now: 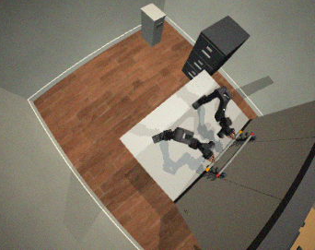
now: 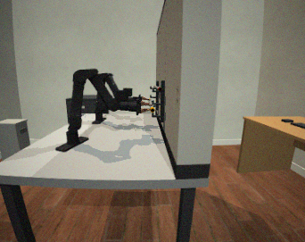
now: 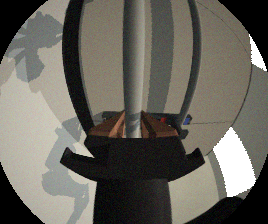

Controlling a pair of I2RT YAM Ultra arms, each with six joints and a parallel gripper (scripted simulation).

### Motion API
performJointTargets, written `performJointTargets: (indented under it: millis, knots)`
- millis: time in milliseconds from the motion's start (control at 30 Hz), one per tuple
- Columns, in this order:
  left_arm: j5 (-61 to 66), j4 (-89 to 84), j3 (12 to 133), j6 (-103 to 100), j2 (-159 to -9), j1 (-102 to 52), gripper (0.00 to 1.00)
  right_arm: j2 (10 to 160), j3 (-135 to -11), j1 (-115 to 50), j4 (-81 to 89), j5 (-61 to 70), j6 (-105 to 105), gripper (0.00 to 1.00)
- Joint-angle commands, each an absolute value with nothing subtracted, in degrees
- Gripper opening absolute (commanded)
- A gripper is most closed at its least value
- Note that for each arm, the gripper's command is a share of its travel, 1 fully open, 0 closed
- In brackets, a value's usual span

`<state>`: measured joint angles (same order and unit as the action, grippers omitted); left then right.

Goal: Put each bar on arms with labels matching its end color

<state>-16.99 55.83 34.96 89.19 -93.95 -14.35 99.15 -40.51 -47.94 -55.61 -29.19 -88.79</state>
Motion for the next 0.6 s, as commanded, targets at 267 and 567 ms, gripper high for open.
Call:
performJointTargets:
  millis: [267, 567]
  knots:
    - [-16.4, 57.5, 38.9, 90.1, -96.4, -13.1, 0.0, 101.1, -44.3, -46.6, -56.7, -28.1, -89.9, 0.0]
    - [-16.1, 57.4, 40.2, 90.1, -97.6, -12.7, 0.0, 102.1, -45.5, -46.1, -56.5, -27.6, -89.9, 0.0]
